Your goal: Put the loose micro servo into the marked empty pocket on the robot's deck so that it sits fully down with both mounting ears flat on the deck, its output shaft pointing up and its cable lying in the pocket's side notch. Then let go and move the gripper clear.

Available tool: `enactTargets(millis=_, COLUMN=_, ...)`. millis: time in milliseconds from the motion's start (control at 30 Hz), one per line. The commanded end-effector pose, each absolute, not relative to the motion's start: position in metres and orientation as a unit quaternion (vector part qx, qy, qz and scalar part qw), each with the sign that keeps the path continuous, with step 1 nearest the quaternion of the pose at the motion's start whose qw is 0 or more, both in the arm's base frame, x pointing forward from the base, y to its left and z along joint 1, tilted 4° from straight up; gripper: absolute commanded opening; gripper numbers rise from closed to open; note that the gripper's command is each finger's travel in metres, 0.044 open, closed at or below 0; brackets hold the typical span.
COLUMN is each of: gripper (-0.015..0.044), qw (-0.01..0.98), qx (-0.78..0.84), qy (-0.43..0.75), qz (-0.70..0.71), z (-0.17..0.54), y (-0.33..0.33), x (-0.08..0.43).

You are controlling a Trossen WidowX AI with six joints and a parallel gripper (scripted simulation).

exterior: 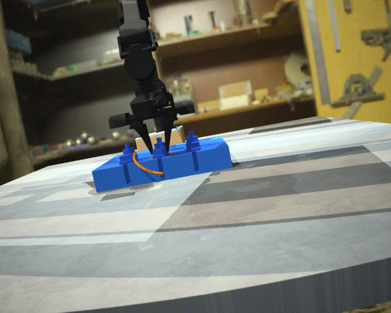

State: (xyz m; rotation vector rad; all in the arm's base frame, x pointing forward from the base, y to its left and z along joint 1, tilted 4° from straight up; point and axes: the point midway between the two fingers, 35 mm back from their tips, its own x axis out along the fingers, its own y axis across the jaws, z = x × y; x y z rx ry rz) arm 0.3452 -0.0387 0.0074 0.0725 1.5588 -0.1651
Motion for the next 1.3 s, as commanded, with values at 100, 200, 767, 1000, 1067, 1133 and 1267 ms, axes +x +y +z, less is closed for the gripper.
enactTargets(millis=100, gripper=0.0187, qw=0.708, qx=0.032, qy=0.702, qz=-0.073, z=0.039, y=-0.037, x=0.344)
enactTargets(millis=200, gripper=0.0187, qw=0.708, qx=0.032, qy=0.702, qz=-0.073, z=0.042, y=-0.036, x=0.341)
enactTargets(millis=767, gripper=0.0440, qw=0.705, qx=0.032, qy=0.705, qz=-0.073, z=0.104, y=-0.017, x=0.236)
enactTargets(millis=1000, gripper=0.0440, qw=0.705, qx=0.032, qy=0.704, qz=-0.073, z=0.110, y=-0.016, x=0.236)
enactTargets(millis=1067, gripper=0.0440, qw=0.706, qx=0.031, qy=0.704, qz=-0.073, z=0.122, y=-0.016, x=0.238)
enactTargets(millis=1133, gripper=0.0440, qw=0.707, qx=0.031, qy=0.703, qz=-0.072, z=0.138, y=-0.015, x=0.238)
enactTargets(millis=1267, gripper=0.0440, qw=0.707, qx=0.031, qy=0.702, qz=-0.072, z=0.154, y=-0.015, x=0.238)
